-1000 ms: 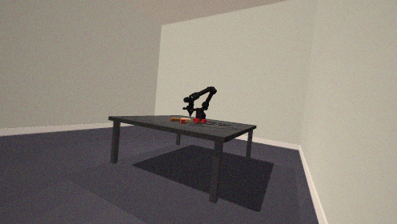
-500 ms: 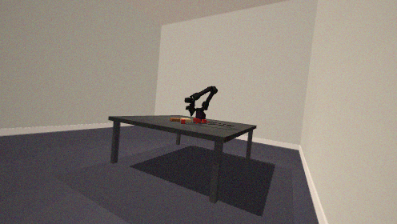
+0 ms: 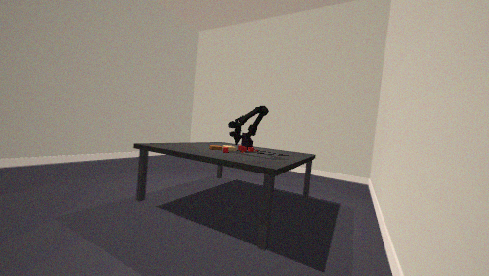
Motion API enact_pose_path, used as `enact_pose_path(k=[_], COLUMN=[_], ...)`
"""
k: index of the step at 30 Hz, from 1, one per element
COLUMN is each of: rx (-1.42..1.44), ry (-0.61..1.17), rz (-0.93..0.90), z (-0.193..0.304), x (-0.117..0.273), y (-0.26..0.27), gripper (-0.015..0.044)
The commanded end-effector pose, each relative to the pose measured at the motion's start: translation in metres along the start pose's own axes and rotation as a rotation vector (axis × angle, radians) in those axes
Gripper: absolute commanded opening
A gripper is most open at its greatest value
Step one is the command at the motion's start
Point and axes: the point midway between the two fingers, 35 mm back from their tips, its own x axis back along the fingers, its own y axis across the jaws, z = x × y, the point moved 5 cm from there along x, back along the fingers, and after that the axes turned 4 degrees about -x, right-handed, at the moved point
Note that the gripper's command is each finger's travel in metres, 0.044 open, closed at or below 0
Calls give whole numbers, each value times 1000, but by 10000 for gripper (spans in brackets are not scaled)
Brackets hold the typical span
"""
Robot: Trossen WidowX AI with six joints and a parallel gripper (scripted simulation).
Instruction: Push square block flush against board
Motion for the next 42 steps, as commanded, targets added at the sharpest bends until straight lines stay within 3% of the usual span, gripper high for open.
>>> enact_pose_path(k=[1,42], rx=[-9,-7], ry=[27,25], rz=[8,8], z=[7,-37], x=[-33,-43], y=[-3,1], gripper=[0,0])
